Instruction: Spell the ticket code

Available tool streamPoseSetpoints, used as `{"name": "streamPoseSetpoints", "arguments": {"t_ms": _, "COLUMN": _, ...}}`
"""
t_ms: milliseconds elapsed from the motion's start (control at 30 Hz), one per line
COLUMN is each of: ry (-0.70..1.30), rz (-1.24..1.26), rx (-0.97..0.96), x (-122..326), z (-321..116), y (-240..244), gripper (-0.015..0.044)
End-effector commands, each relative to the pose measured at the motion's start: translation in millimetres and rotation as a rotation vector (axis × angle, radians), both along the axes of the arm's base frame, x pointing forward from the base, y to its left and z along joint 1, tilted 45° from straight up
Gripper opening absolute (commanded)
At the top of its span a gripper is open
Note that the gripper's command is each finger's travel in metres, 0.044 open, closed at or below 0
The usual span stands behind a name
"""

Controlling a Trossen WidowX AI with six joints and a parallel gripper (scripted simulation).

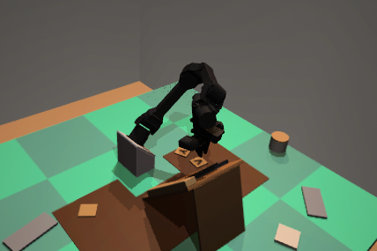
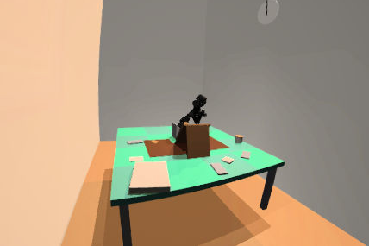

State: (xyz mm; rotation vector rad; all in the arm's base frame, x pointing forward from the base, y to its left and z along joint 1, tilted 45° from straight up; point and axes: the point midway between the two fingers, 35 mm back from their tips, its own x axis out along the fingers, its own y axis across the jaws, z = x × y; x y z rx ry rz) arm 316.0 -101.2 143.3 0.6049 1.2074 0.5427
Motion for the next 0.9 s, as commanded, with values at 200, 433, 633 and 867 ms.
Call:
{"name": "streamPoseSetpoints", "arguments": {"t_ms": 200, "ry": -0.711, "rz": 0.26, "rx": -0.328, "x": -78.9, "z": 46.9, "y": -28.7, "gripper": 0.0368}}
{"name": "streamPoseSetpoints", "arguments": {"t_ms": 433, "ry": -1.04, "rz": 0.417, "rx": -0.673, "x": -120.3, "z": 63.9, "y": -30.1, "gripper": 0.044}}
{"name": "streamPoseSetpoints", "arguments": {"t_ms": 633, "ry": -1.072, "rz": 0.438, "rx": -0.719, "x": -124.6, "z": 65.3, "y": -29.6, "gripper": 0.044}}
{"name": "streamPoseSetpoints", "arguments": {"t_ms": 867, "ry": -1.072, "rz": 0.438, "rx": -0.719, "x": -124.6, "z": 65.3, "y": -29.6, "gripper": 0.044}}
